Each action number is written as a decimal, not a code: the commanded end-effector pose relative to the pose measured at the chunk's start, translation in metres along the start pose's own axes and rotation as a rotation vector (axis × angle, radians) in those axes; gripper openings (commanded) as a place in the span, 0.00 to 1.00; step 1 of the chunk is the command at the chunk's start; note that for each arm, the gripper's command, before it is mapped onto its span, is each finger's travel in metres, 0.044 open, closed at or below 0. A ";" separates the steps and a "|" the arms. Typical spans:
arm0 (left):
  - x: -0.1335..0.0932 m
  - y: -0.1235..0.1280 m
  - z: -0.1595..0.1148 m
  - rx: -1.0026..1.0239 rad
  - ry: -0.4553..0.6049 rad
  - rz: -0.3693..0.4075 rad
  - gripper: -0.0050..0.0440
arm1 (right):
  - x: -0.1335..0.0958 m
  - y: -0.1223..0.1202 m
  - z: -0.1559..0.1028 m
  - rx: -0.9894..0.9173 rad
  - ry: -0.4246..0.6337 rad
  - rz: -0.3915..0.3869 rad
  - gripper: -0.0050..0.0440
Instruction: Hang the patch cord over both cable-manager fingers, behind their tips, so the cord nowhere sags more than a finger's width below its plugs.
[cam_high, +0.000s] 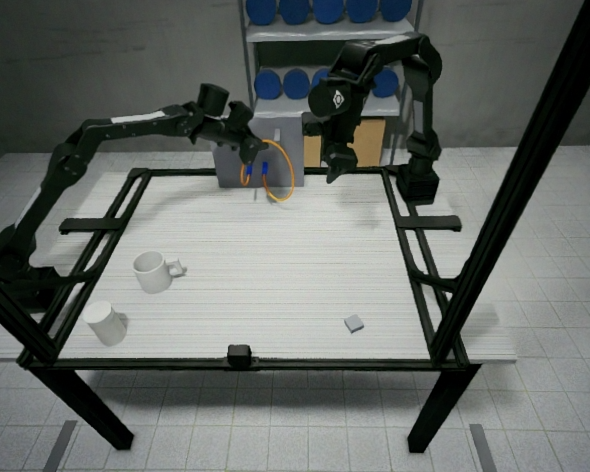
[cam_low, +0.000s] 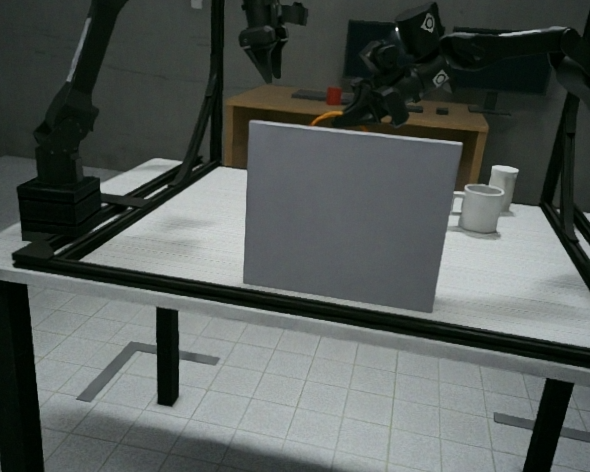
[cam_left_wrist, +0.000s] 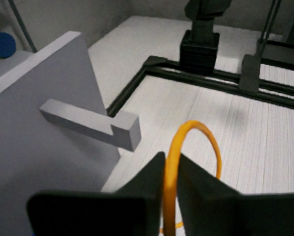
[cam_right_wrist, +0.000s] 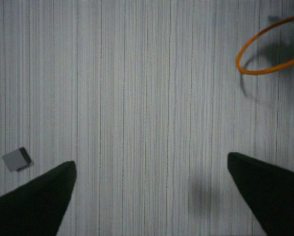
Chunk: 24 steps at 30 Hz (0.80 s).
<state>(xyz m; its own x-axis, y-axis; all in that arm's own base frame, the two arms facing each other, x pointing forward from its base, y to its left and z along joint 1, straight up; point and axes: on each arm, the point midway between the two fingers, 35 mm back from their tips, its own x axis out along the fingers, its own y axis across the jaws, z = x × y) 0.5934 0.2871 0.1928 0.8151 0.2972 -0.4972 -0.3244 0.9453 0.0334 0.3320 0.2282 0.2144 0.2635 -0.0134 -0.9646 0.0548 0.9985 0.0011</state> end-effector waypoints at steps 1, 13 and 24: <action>-0.008 0.002 0.016 -0.006 -0.033 0.002 0.15 | -0.009 -0.002 0.000 0.007 -0.017 0.017 1.00; -0.008 0.004 0.016 -0.015 -0.029 0.003 0.15 | -0.009 -0.002 0.000 0.007 -0.017 0.017 1.00; -0.009 0.005 0.016 -0.021 -0.027 0.004 0.15 | -0.009 -0.002 0.000 0.007 -0.017 0.017 1.00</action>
<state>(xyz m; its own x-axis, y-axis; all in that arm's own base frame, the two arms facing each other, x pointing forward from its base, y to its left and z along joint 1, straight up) 0.5925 0.2895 0.1947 0.8116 0.2991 -0.5018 -0.3347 0.9421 0.0201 0.3319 0.2282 0.2144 0.2635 -0.0134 -0.9646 0.0548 0.9985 0.0011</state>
